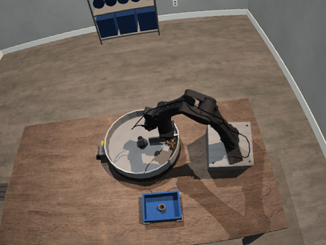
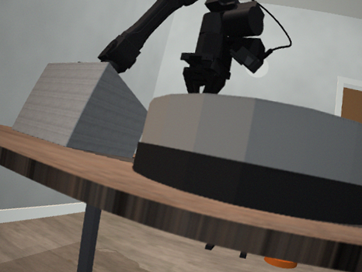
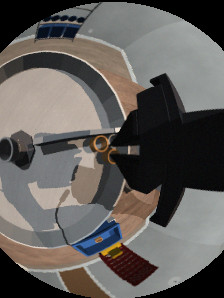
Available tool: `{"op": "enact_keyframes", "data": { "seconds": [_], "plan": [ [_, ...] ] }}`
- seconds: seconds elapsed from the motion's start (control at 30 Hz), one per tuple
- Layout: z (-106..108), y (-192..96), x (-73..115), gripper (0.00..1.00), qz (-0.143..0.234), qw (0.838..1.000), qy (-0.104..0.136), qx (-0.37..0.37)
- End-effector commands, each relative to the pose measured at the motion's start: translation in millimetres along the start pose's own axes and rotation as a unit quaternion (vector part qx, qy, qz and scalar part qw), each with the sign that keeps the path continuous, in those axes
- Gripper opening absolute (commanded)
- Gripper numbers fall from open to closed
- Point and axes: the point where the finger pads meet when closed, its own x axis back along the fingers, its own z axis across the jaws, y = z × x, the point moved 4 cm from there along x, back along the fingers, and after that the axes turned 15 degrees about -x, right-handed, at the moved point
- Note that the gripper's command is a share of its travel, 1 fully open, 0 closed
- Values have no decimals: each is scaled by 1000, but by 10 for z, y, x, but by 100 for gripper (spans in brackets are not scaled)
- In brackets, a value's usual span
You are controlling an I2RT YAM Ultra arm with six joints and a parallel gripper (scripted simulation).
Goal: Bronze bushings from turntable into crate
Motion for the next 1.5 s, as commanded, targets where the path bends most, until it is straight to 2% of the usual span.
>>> {"op": "enact_keyframes", "data": {
  "seconds": [0.0, 1.2, 1.27, 1.37, 1.47],
  "plan": [
    [-32, -24, 74, 13, -10, 1000, 3, -4],
    [-33, -2, 65, 13, -15, 1000, 3, -3],
    [-35, -4, 46, 13, -14, 1000, 3, -5],
    [-46, -44, -93, 13, 3, 1000, 3, -10],
    [-34, -46, -110, 13, 4, 1000, 3, -8]
  ]
}}
